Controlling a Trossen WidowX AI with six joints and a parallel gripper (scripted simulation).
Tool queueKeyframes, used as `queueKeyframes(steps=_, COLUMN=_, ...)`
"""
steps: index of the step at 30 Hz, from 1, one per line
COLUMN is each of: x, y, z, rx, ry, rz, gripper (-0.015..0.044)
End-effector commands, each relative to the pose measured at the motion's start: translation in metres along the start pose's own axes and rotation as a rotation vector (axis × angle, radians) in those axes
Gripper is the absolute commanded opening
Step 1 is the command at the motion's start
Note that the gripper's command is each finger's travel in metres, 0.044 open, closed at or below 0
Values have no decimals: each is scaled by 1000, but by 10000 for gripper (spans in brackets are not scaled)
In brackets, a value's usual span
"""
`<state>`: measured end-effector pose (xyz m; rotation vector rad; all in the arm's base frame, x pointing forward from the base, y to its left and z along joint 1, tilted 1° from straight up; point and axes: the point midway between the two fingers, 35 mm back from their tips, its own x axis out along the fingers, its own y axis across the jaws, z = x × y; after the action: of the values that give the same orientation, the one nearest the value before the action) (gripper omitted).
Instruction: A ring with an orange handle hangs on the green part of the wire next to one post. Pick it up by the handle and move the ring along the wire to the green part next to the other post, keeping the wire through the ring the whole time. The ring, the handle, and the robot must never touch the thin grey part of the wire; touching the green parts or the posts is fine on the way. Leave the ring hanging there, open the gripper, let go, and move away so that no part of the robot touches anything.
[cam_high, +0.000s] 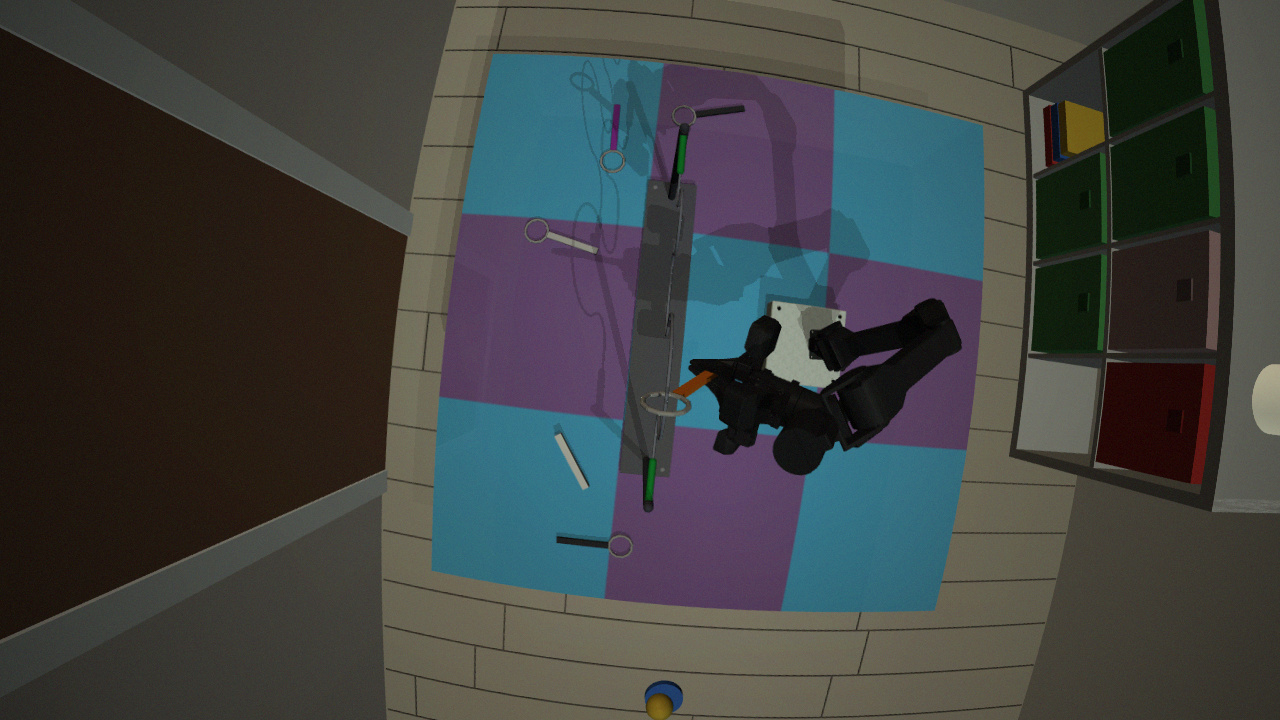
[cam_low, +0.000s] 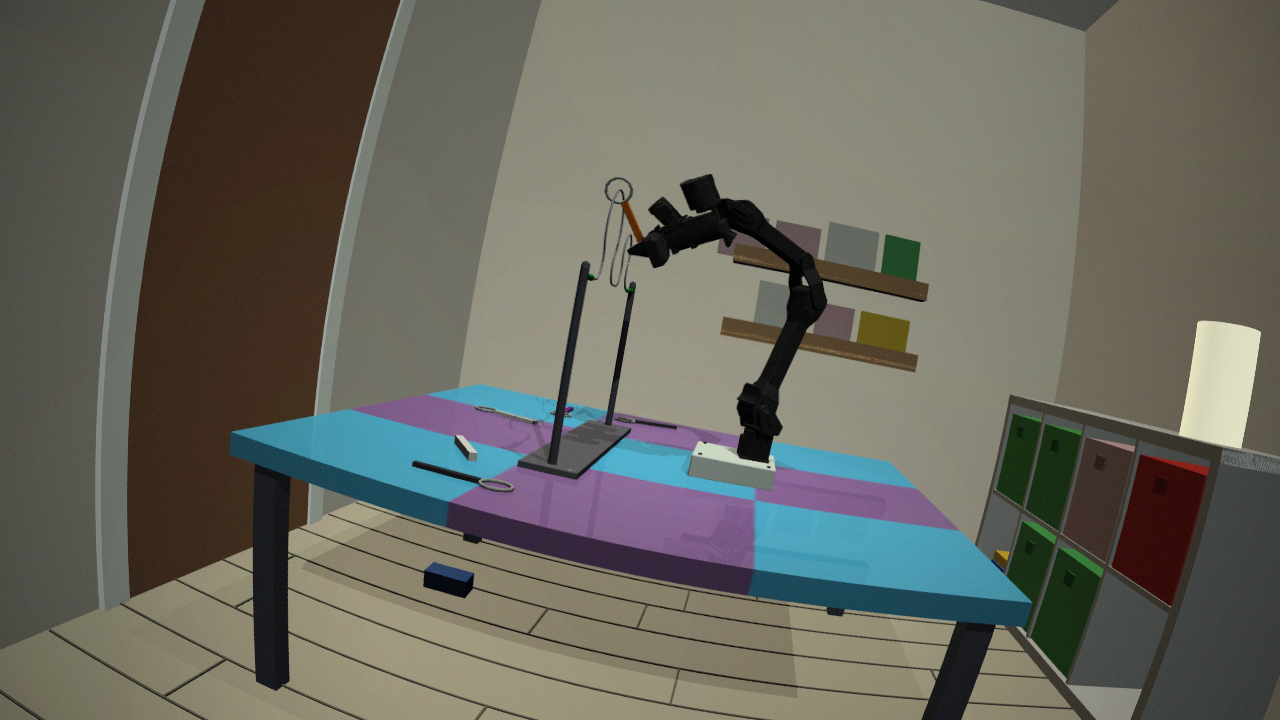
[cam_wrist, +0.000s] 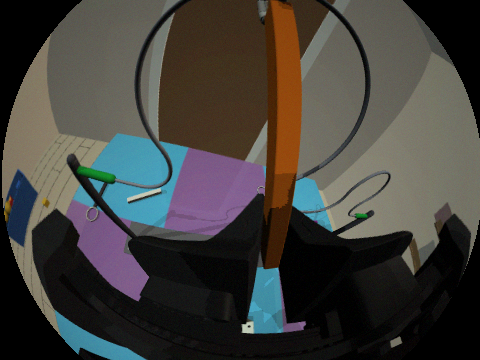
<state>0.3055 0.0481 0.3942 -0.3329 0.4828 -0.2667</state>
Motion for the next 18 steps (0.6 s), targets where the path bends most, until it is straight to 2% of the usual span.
queueKeyframes(steps=1, x=1, y=-1, z=-1, rx=-41, ry=-4, rz=-25, gripper=-150)
queueKeyframes(steps=18, x=1, y=-8, z=0, rx=-226, ry=-29, rz=-125, gripper=-150)
